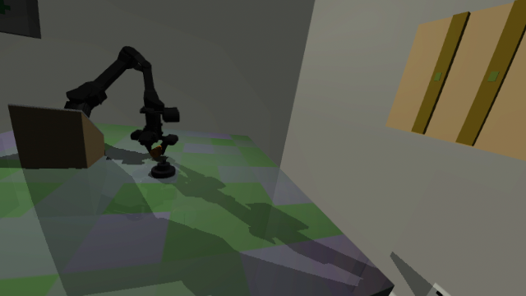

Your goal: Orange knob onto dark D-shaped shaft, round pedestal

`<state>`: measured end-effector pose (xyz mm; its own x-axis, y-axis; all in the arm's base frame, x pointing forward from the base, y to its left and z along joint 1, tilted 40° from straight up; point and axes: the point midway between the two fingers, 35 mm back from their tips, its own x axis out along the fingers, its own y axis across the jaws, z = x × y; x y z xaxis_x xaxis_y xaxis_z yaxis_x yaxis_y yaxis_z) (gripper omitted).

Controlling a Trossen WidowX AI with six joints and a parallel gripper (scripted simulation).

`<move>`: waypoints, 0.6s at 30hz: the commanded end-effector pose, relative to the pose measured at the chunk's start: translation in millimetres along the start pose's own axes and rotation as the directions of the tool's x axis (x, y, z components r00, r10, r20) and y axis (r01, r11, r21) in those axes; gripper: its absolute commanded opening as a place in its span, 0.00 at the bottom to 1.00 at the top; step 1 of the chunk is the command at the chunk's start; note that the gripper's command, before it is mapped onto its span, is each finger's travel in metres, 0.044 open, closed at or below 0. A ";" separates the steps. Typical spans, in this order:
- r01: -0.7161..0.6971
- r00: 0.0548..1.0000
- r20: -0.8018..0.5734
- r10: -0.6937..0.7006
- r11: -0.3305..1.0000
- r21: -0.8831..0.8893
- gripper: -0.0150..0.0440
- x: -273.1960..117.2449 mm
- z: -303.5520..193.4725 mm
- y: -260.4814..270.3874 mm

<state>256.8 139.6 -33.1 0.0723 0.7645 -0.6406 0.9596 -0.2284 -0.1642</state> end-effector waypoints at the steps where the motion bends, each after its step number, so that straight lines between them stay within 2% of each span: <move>1: -0.002 1.000 0.005 0.002 1.000 0.006 0.66 0.5 1.4 -0.4; 8: -0.002 1.000 0.005 0.002 1.000 0.006 0.66 0.5 1.4 -0.4; 18: -0.002 1.000 0.005 0.002 1.000 0.006 0.56 0.5 1.4 -0.4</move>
<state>256.3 139.7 -33.5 0.0719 0.7641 -0.6410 0.9594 -0.2287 -0.1650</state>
